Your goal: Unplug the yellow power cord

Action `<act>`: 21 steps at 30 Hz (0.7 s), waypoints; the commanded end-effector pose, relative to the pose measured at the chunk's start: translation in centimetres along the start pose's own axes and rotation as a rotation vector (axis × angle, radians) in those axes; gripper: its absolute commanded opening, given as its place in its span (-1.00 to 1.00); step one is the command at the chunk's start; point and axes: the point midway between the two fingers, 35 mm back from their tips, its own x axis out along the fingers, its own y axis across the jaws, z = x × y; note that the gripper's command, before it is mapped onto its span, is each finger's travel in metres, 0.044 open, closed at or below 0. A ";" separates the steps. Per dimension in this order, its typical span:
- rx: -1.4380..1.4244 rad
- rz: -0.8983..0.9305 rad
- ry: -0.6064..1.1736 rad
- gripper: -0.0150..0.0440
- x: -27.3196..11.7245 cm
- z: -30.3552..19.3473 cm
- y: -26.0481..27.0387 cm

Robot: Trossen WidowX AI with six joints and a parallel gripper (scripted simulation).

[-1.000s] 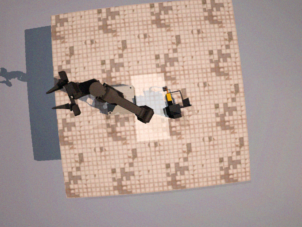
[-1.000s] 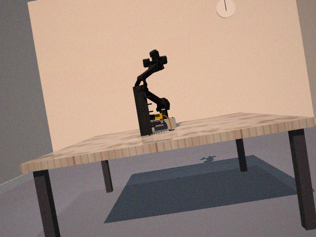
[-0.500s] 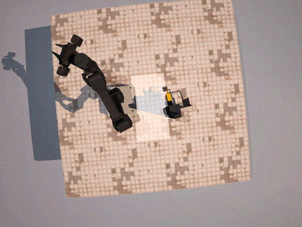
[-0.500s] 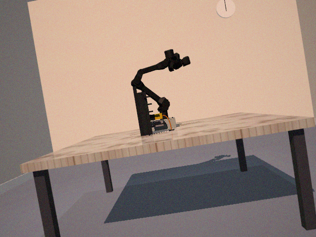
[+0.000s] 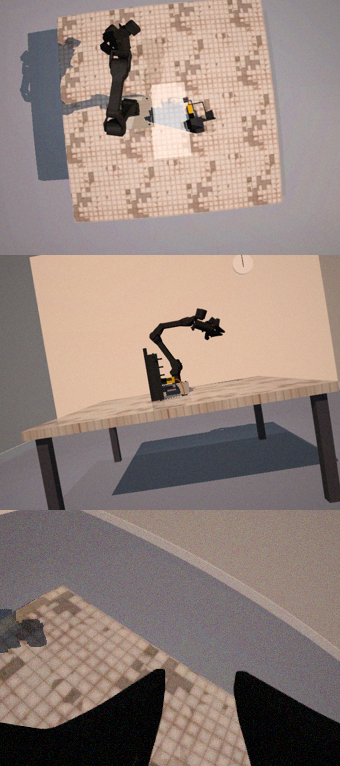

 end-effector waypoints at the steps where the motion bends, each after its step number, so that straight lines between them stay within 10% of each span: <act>1: -0.008 -0.098 0.192 0.05 -0.1 -5.4 -4.6; 21: 0.231 -0.050 1.032 0.05 -16.5 -33.4 -12.0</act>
